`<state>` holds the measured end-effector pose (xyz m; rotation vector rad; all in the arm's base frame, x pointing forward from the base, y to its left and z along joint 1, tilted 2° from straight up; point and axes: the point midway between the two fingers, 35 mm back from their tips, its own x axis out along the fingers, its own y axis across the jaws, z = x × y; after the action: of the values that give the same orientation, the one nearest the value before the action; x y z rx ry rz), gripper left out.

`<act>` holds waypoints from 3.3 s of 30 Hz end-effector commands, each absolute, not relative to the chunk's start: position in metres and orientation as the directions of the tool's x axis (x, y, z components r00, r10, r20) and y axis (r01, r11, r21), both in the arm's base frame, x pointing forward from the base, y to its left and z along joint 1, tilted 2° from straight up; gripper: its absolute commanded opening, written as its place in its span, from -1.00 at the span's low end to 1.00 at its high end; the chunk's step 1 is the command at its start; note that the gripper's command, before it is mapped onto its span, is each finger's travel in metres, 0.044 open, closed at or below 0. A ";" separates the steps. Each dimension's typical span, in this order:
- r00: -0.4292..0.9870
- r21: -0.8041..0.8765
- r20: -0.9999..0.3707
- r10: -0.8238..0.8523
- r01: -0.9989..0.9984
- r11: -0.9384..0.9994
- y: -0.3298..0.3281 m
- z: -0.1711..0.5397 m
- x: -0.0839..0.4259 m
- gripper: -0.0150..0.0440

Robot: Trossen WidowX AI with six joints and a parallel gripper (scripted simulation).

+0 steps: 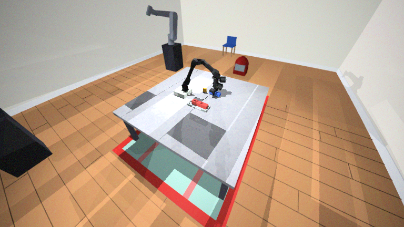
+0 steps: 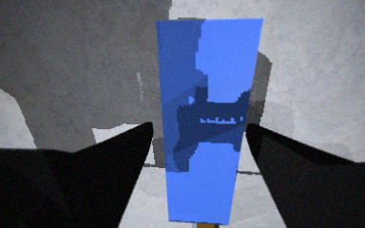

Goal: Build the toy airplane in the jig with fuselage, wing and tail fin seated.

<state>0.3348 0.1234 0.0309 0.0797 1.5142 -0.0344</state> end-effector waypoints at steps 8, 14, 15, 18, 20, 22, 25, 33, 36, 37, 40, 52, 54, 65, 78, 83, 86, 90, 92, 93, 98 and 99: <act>0.053 0.028 -0.998 0.024 0.078 0.997 0.123 0.028 0.334 0.00; 0.063 0.035 -0.998 0.030 0.080 0.996 0.123 0.033 0.335 -0.40; 0.070 0.040 -0.997 0.034 0.081 0.996 0.123 0.036 0.336 -0.49; 0.092 0.054 -0.995 0.047 0.085 0.995 0.122 0.045 0.338 -0.49; 0.093 0.056 -0.994 0.048 0.085 0.995 0.122 0.049 0.338 -0.49; 0.092 0.055 -0.995 0.047 0.085 0.995 0.123 0.053 0.339 -0.49; 0.089 0.052 -0.995 0.045 0.084 0.995 0.123 0.062 0.339 -0.49; 0.080 0.046 -0.996 0.039 0.083 0.995 0.123 0.086 0.339 -0.49; 0.076 0.044 -0.996 0.037 0.082 0.996 0.123 0.095 0.339 -0.49; 0.075 0.043 -0.997 0.037 0.082 0.996 0.123 0.098 0.338 -0.49; 0.071 0.040 -0.997 0.035 0.081 0.996 0.123 0.107 0.337 -0.49; 0.057 0.031 -0.998 0.026 0.079 0.996 0.121 0.145 0.330 -0.49; 0.055 0.029 -0.998 0.025 0.079 0.996 0.120 0.151 0.329 -0.49; 0.053 0.029 -0.998 0.023 0.125 0.992 0.112 0.154 0.329 -0.49; 0.047 0.040 -0.999 0.025 0.357 0.933 0.071 0.146 0.335 -0.49; 0.044 0.045 -0.999 0.029 0.439 0.897 0.055 0.143 0.335 -0.49; 0.042 0.047 -0.999 0.031 0.486 0.873 0.046 0.141 0.335 -0.49; 0.040 0.050 -0.999 0.034 0.547 0.836 0.033 0.139 0.334 -0.49; 0.040 0.051 -0.999 0.034 0.578 0.815 0.027 0.138 0.333 -0.49; 0.040 0.051 -0.999 0.034 0.594 0.803 0.024 0.137 0.333 -0.49; 0.042 0.051 -0.999 0.031 0.671 0.740 0.008 0.134 0.333 -0.49; 0.042 0.051 -0.999 0.030 0.685 0.727 0.005 0.133 0.333 -0.49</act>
<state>0.3345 0.0154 0.1342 0.5603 1.4792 -0.5007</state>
